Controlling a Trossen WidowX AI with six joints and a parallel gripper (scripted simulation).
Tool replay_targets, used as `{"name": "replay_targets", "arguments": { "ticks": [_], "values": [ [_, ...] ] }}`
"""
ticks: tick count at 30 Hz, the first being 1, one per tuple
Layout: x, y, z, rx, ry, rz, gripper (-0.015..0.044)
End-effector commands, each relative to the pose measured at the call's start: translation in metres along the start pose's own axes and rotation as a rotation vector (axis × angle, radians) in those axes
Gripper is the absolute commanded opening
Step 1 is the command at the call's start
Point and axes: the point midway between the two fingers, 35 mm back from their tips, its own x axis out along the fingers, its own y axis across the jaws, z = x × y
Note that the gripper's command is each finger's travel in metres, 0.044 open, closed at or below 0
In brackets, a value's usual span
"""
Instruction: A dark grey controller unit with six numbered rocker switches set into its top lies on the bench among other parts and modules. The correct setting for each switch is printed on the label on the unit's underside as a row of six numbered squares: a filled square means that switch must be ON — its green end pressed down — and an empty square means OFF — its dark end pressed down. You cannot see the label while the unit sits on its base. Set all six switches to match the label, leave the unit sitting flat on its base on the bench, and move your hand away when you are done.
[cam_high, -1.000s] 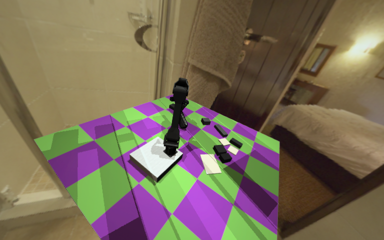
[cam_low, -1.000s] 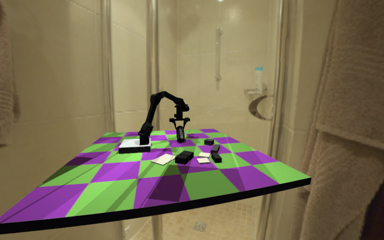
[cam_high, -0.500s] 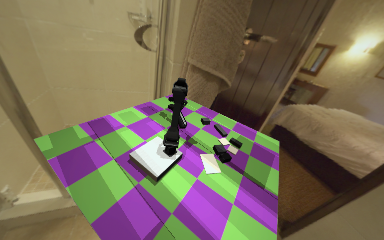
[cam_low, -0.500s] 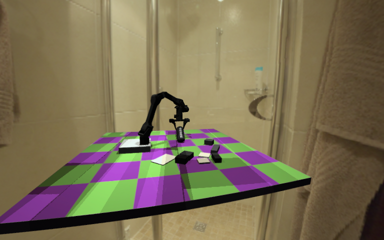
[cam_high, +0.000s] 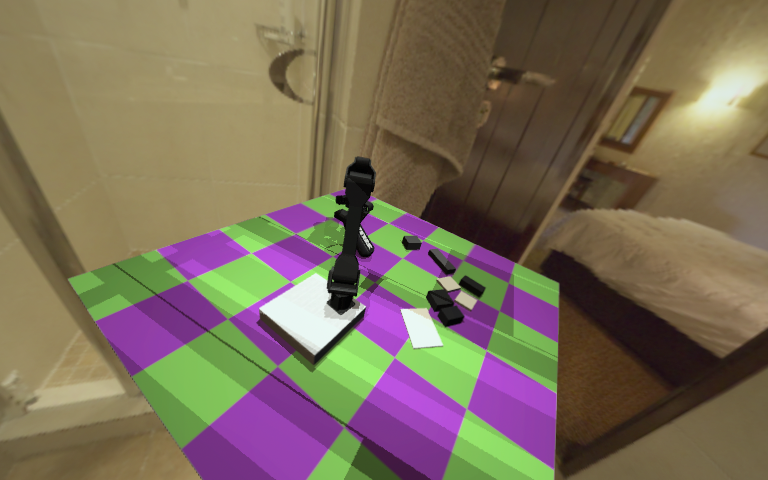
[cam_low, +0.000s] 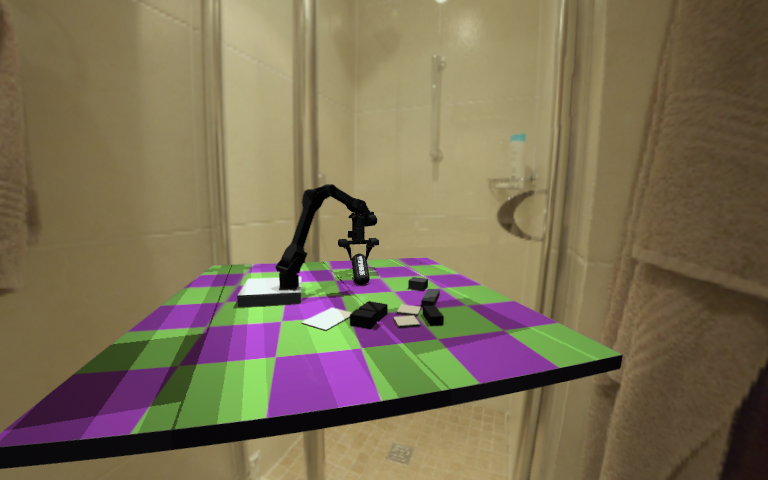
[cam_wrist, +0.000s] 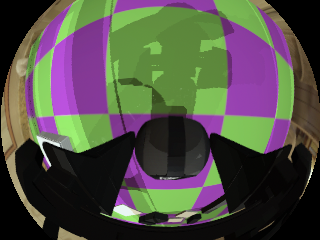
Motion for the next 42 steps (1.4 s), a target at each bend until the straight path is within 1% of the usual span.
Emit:
{"name": "replay_targets", "arguments": {
  "ticks": [1, 42],
  "values": [
    [0.008, 0.000, -0.002, 0.011, 0.015, 0.014, 0.0338],
    [0.035, 0.000, 0.016, 0.011, 0.014, 0.014, 0.0338]
  ]
}}
